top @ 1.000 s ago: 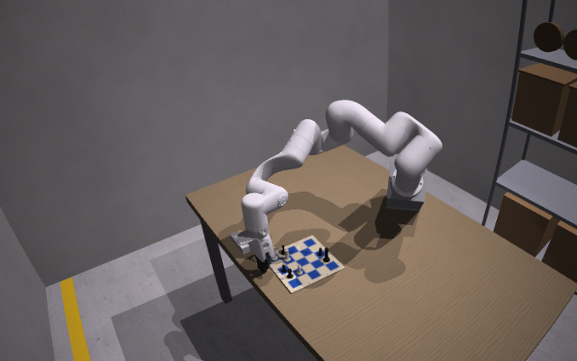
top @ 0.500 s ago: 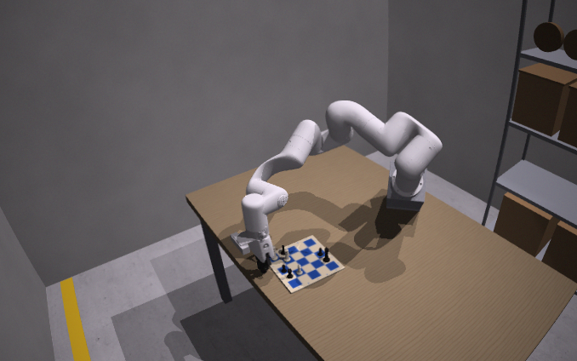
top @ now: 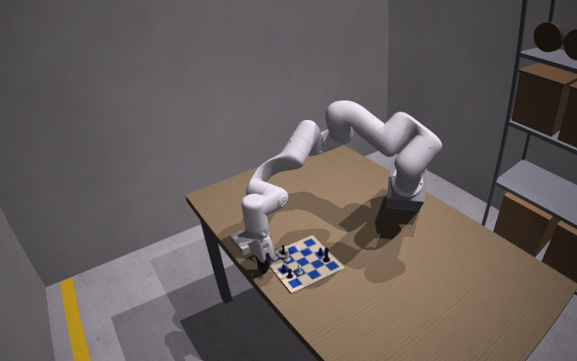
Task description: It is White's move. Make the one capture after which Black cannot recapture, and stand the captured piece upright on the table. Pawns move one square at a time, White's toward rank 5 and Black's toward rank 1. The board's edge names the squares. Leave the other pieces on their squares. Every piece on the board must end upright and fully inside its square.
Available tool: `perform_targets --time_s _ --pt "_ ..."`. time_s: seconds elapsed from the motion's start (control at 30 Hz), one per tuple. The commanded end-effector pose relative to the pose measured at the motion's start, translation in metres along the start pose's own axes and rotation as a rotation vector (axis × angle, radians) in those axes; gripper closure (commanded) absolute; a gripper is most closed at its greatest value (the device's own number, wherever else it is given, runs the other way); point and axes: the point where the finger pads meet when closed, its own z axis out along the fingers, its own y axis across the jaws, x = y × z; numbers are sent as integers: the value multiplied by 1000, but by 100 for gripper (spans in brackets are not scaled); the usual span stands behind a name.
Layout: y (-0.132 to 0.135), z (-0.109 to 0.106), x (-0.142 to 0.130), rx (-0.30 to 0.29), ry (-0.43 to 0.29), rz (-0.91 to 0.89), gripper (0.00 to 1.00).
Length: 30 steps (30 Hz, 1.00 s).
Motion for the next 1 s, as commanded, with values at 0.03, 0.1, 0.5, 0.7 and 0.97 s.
perform_targets --time_s 0.03,0.1,0.5,0.7,0.97 --pt "1 -2 2 -2 4 0 100" --pt "1 -2 2 -2 4 0 100" --pt "1 -2 2 -2 4 0 100" --pt "1 -2 2 -2 4 0 100" --pt "1 -2 2 -2 4 0 85"
